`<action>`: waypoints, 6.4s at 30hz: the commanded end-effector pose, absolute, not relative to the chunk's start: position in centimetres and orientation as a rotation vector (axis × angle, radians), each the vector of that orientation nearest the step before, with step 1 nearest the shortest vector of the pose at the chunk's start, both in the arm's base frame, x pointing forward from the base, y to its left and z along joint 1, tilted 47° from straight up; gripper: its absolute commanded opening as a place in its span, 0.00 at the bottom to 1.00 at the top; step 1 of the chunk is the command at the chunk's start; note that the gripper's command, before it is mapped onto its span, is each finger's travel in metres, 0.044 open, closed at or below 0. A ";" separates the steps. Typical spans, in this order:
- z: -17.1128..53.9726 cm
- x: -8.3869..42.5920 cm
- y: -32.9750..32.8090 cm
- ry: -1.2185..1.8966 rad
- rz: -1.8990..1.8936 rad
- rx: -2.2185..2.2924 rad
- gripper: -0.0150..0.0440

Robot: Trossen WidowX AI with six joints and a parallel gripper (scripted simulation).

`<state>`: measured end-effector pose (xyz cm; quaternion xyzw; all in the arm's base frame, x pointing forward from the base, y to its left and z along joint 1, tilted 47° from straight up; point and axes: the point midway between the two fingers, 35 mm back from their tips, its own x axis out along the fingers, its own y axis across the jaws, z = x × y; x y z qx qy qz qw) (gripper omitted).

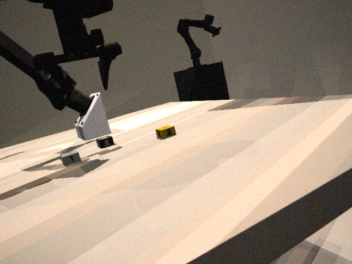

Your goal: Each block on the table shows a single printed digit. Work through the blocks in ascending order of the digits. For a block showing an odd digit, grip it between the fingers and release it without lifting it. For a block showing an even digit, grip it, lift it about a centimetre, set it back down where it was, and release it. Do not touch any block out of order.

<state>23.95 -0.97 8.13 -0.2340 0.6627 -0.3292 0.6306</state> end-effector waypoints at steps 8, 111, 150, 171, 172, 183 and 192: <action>7.6 23.4 -0.6 1.511 -0.769 -0.519 0.93; 6.5 27.2 -16.2 1.506 -0.776 -0.524 0.93; 6.5 27.2 -16.2 1.506 -0.776 -0.524 0.93; 14.4 28.4 -7.6 1.508 -0.772 -0.521 0.46; 14.4 28.4 -7.6 1.508 -0.772 -0.521 0.46; 12.5 27.5 -5.6 1.510 -0.764 -0.516 0.46; 7.6 23.4 -0.6 1.511 -0.769 -0.519 0.46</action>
